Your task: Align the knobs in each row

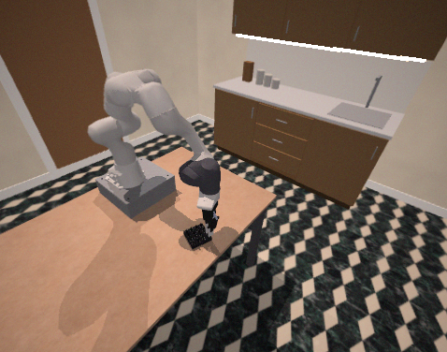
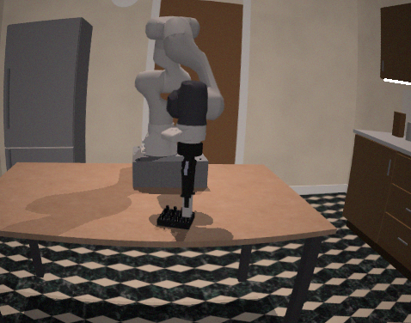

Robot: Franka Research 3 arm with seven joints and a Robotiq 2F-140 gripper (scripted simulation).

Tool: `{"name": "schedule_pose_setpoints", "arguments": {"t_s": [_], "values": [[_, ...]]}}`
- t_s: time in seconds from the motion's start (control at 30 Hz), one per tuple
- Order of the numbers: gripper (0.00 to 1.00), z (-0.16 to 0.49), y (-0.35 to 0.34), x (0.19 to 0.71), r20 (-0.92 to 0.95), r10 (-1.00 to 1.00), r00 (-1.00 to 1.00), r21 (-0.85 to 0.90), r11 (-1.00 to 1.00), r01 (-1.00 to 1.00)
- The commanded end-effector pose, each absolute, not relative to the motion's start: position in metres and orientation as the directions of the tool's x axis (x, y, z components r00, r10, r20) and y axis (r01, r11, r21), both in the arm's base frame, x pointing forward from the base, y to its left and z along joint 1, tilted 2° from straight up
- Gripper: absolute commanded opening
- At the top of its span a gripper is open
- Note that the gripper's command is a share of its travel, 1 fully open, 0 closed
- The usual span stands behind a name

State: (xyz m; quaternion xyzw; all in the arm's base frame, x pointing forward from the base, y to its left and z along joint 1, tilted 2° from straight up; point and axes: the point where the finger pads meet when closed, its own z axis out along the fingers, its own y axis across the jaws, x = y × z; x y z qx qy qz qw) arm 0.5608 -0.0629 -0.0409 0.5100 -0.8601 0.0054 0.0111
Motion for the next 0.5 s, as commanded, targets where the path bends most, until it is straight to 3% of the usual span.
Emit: {"name": "schedule_pose_setpoints", "arguments": {"t_s": [0.0,0.47], "values": [[0.12,-0.035,-0.062,0.557,0.027,-0.874,-0.484,0.013,0.485,-0.874],[0.12,-0.022,-0.062,0.557,0.027,-0.874,-0.484,0.013,0.485,-0.874]]}}
